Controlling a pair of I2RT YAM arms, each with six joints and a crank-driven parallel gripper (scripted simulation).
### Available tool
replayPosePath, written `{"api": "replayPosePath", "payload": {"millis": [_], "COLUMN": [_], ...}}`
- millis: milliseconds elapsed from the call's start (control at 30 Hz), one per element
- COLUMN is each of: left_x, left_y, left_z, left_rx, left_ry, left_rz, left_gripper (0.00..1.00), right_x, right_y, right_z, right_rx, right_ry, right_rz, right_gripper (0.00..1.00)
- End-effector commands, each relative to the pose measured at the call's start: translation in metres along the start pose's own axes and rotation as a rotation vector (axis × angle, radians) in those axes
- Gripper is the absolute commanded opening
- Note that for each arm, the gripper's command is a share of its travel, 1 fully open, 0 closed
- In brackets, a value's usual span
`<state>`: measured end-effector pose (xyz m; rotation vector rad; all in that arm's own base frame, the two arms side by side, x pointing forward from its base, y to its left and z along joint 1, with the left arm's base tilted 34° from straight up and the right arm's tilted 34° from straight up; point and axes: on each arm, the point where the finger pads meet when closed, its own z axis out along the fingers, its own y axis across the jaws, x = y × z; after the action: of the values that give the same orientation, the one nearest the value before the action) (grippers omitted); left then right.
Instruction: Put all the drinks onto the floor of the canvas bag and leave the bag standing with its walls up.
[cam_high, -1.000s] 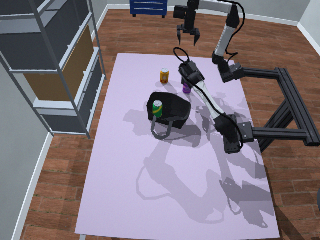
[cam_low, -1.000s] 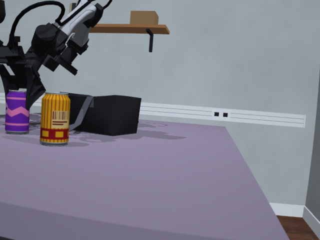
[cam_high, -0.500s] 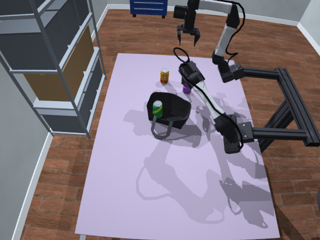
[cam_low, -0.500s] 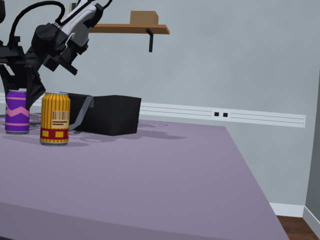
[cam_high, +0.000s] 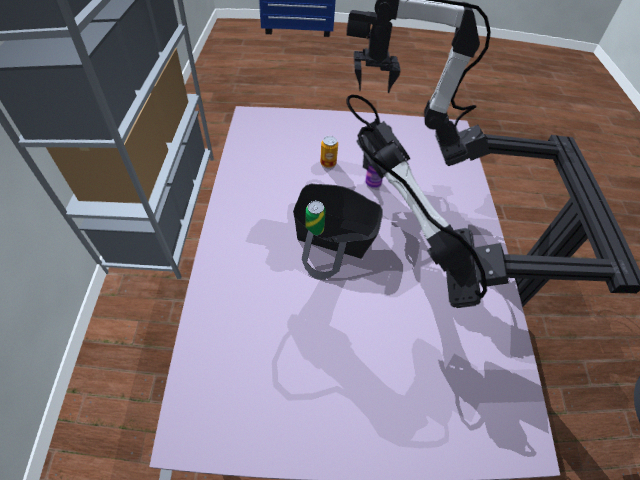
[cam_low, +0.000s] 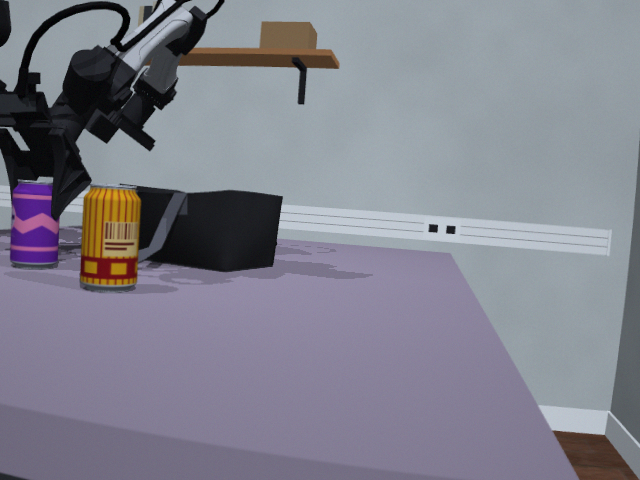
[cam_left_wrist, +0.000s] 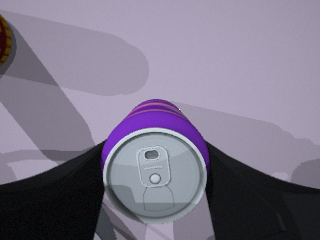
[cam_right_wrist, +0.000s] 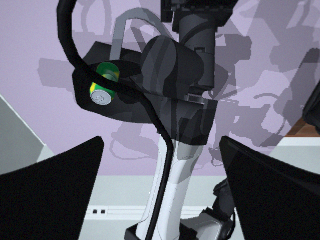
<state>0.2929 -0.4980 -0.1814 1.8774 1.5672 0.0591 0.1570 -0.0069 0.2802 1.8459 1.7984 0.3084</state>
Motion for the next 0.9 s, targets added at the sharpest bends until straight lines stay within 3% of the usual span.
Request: {"api": "replayPosePath", "payload": {"millis": [0, 67, 300, 600, 700, 733, 867], "left_x": [-0.017, -0.024, -0.051, -0.077, -0.084, -0.100, -0.099], "left_y": [0.015, 0.006, 0.015, 0.021, 0.023, 0.031, 0.030], "left_z": [-0.004, -0.020, -0.032, -0.057, -0.060, -0.062, -0.064], "left_rx": [-0.033, -0.014, -0.029, -0.017, -0.023, -0.059, -0.056], "left_ry": [-0.032, -0.023, -0.075, -0.038, -0.064, -0.127, -0.126], "left_rz": [-0.005, 0.002, -0.006, -0.005, -0.008, -0.024, -0.016], "left_gripper": [0.74, 0.74, 0.74, 0.74, 0.74, 0.74, 0.74], "right_x": [-0.003, -0.003, -0.003, -0.003, -0.003, -0.003, -0.003], "right_y": [0.004, 0.004, 0.004, 0.004, 0.004, 0.004, 0.004], "right_z": [-0.006, -0.006, -0.006, -0.006, -0.006, -0.006, -0.006], "right_rx": [-0.014, -0.014, -0.014, -0.014, -0.014, -0.014, -0.014], "right_ry": [-0.009, -0.009, -0.009, -0.009, -0.009, -0.009, -0.009], "right_rz": [0.014, 0.014, 0.014, 0.014, 0.014, 0.014, 0.014], "right_gripper": [1.00, 1.00, 1.00, 1.00, 1.00, 1.00, 1.00]}}
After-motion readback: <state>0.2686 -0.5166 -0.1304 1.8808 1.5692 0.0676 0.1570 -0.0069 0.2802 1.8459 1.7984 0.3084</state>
